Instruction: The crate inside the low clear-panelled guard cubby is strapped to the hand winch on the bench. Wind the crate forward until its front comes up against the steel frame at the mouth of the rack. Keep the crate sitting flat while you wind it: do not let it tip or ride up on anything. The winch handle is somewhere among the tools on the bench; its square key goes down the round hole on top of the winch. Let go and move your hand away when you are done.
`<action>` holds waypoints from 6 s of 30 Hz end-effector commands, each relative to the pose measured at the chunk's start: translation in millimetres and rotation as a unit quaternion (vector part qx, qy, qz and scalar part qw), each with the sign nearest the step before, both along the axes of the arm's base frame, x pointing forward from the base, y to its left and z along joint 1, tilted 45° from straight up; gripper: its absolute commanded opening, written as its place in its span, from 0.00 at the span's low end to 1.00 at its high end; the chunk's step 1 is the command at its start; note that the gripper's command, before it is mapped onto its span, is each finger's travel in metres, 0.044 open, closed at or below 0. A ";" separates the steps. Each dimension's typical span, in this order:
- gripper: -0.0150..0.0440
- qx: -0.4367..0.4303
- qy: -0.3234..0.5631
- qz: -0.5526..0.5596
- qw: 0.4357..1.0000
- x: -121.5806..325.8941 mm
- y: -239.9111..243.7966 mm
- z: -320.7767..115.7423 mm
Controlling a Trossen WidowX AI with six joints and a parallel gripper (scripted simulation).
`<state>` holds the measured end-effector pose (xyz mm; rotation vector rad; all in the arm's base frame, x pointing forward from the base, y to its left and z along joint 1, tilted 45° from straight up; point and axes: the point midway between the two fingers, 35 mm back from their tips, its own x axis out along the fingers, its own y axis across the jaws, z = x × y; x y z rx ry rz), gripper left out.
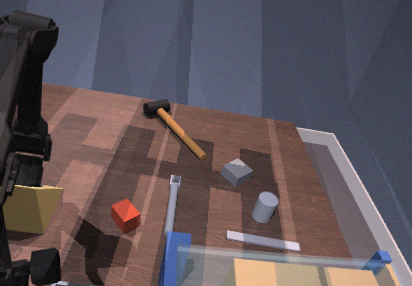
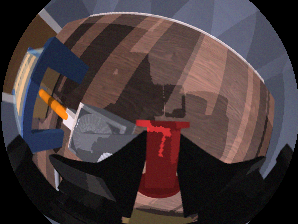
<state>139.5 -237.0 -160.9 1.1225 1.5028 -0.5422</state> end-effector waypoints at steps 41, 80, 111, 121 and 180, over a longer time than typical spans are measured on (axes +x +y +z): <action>0.25 0.000 -0.003 -0.001 1.000 59.2 -23.8 -32.7; 0.25 0.001 -0.006 -0.001 1.000 121.2 -15.0 -35.4; 0.25 0.002 -0.007 -0.001 1.000 155.7 5.1 -23.7; 0.25 0.003 -0.008 -0.001 1.000 166.3 15.2 -16.6; 0.25 0.007 -0.007 -0.001 1.000 182.0 82.1 39.6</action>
